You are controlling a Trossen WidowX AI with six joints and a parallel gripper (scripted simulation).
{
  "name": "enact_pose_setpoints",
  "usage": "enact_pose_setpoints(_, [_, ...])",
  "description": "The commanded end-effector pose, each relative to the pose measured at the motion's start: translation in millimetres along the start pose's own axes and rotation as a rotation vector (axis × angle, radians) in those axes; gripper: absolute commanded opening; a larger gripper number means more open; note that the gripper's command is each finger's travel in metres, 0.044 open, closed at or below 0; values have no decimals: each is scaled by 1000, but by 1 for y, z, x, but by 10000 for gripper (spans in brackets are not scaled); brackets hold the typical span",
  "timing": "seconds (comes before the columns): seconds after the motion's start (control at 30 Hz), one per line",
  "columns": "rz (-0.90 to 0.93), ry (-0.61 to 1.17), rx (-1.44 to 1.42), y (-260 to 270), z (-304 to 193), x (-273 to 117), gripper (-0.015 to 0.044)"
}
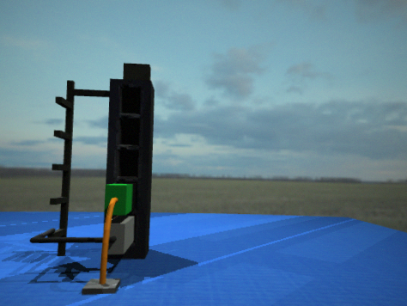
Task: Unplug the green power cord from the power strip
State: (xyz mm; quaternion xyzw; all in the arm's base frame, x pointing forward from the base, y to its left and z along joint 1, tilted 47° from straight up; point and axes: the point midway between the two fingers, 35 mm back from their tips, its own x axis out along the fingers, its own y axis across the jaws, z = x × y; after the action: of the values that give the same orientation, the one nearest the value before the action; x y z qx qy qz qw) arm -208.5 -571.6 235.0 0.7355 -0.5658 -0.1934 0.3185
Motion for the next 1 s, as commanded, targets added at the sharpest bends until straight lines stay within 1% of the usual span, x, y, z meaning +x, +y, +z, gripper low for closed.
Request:
enact_pose_setpoints(0.0, [-110, -9, -18, -51, -16, 28, 160])
enact_pose_setpoints(0.13, [-260, -5, -29, -117, -36, 53, 160])
enact_pose_setpoints(0.27, [-408, 7, -50, -181, -59, 67, 160])
enact_pose_setpoints(0.4, [-566, 27, -83, -248, -84, 71, 160])
enact_pose_setpoints(0.5, [-688, 48, -115, -297, -105, 67, 160])
enact_pose_setpoints(0.6, [-811, 76, -151, -345, -125, 58, 160])
enact_pose_setpoints(0.73, [-988, 125, -207, -408, -155, 34, 160])
enact_pose_setpoints(0.97, [-1303, 239, -322, -503, -203, -33, 160])
